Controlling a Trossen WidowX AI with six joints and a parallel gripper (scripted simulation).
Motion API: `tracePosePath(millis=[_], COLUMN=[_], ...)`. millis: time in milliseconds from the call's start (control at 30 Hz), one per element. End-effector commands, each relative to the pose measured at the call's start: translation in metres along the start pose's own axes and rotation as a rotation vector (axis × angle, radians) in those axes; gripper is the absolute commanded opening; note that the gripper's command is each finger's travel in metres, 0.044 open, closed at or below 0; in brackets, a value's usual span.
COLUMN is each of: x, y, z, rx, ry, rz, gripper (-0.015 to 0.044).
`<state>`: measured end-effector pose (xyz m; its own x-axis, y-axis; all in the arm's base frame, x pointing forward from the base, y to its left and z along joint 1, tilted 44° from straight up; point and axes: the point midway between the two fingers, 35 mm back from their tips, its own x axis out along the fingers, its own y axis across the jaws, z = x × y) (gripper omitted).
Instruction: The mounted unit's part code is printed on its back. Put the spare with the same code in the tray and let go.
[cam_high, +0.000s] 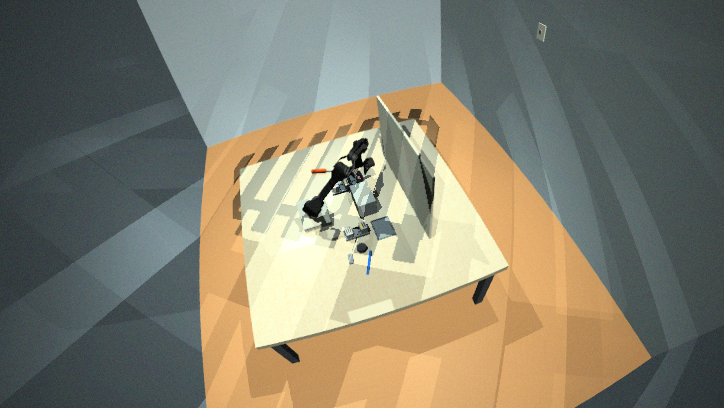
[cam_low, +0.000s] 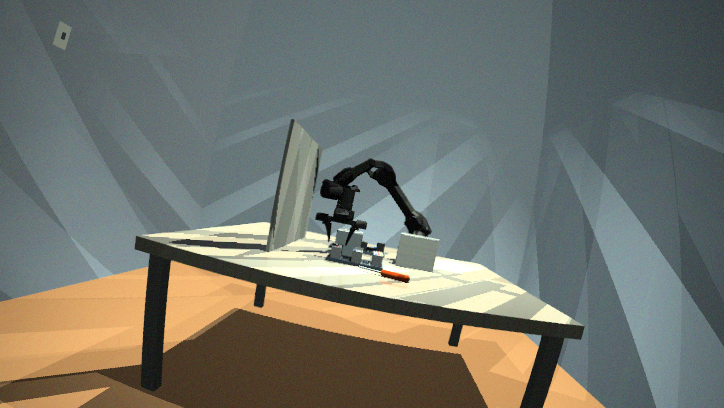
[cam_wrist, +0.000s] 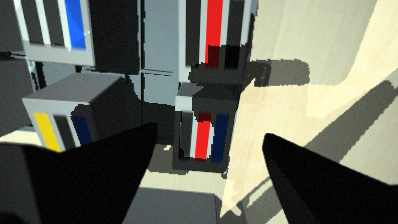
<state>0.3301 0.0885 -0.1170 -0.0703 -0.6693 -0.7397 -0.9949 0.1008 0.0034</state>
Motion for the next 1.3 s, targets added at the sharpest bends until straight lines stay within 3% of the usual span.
tracePosePath(millis=[0,900,1100,1267], x=[0.010,0.039,0.037,0.037], y=[0.001,0.004,0.005,0.005], z=[-0.001,-0.004,-0.003,-0.003], rx=[-0.004,-0.004,-0.001,-0.001], ry=[0.008,0.011,0.007,0.007], rz=[0.003,0.003,0.006,0.006], gripper=[0.0300,0.0300,0.0142,0.0109])
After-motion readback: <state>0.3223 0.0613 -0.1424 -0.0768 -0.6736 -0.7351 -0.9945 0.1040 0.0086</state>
